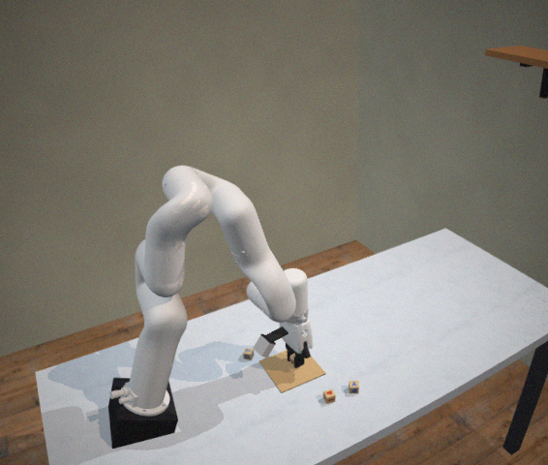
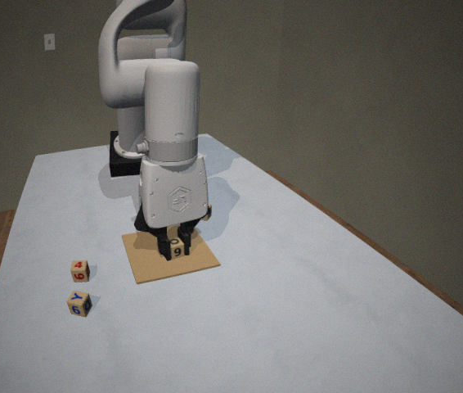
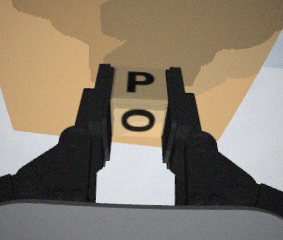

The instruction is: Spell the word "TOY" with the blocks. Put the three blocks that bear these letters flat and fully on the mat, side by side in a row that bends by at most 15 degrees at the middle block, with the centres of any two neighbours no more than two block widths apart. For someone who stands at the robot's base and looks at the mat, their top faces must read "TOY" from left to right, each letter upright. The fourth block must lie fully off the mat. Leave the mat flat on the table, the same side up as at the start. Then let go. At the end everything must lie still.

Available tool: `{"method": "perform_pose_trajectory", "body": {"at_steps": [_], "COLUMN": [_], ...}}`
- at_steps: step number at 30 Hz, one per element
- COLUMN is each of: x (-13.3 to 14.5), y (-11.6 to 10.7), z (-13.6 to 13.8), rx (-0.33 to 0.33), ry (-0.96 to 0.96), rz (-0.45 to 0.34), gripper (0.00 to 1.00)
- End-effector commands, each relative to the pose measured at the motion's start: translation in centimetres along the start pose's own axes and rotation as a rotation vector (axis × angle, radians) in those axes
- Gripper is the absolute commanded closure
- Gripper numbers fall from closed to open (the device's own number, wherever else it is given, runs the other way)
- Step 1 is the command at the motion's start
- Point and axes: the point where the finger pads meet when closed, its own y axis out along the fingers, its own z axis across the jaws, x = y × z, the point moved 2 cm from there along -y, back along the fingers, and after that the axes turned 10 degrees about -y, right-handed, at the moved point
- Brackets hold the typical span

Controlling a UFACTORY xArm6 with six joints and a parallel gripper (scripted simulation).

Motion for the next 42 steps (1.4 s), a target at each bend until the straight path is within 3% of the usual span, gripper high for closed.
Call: {"method": "perform_pose_trajectory", "body": {"at_steps": [1, 30, 34, 42], "x": [0.1, 0.1, 0.1, 0.1], "y": [-0.1, -0.4, -2.1, -7.9], "z": [0.0, 0.0, 0.0, 0.0], "rx": [-0.001, -0.001, -0.001, -0.001], "ry": [0.000, 0.000, 0.000, 0.000], "rz": [-0.003, -0.003, -0.003, -0.003], "gripper": [0.79, 0.79, 0.79, 0.79]}}
